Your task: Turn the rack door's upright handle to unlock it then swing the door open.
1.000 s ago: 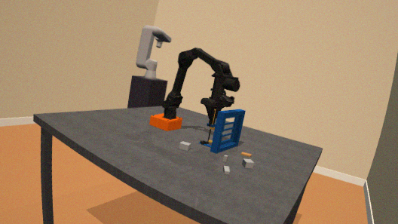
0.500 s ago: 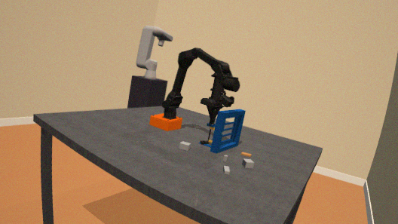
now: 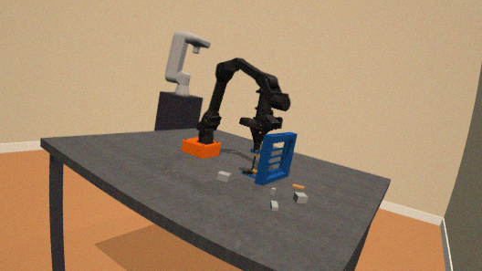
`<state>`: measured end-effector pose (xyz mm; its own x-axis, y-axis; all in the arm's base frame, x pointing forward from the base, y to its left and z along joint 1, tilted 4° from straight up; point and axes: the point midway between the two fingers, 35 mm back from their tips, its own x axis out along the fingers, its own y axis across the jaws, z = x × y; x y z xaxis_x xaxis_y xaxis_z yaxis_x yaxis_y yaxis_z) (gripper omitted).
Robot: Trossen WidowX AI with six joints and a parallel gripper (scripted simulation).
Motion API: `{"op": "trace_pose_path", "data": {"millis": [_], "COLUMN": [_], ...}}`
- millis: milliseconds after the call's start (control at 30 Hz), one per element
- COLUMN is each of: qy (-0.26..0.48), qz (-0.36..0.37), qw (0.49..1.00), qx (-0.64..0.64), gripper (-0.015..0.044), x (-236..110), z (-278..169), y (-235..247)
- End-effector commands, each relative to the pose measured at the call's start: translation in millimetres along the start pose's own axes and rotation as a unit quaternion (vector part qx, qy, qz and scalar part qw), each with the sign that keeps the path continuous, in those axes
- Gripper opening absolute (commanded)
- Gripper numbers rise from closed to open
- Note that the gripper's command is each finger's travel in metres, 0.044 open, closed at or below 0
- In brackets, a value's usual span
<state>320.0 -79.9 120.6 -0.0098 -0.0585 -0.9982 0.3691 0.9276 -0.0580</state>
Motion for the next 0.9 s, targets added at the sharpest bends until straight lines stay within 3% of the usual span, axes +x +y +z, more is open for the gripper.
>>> {"op": "trace_pose_path", "data": {"millis": [0, 433, 867], "qy": [-0.001, -0.001, -0.001], "qz": [0.0, 0.001, 0.001], "qw": [0.994, 0.911, 0.734], "qx": [0.105, 0.413, 0.679], "gripper": [0.0009, 0.0009, 0.0009], "x": [0.0, 0.0, 0.0], "z": [0.3, 0.3, 0.3], "y": [0.0, 0.0, 0.0]}}
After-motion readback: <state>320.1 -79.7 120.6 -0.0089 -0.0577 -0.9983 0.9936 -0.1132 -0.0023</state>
